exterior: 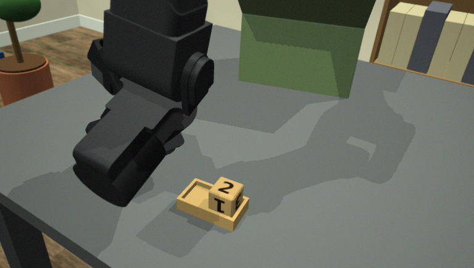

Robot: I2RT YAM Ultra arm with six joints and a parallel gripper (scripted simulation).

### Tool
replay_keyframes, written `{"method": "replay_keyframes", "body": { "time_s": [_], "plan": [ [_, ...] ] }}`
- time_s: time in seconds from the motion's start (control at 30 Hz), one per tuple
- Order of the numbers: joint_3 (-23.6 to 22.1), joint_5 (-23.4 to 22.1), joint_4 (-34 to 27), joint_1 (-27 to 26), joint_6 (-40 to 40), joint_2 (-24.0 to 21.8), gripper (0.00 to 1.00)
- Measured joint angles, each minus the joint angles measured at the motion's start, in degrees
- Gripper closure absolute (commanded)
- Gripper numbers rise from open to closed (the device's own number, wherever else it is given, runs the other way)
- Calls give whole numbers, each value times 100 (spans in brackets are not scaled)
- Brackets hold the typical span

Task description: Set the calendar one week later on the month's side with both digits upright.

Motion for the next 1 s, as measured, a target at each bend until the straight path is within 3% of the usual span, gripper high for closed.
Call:
{"method": "replay_keyframes", "body": {
  "time_s": [0.1,0.13,1.0],
  "plan": [
    [0,0,0,0,0,0,53],
    [0,0,0,0,0,0,73],
    [0,0,0,0,2,0,73]
  ]
}}
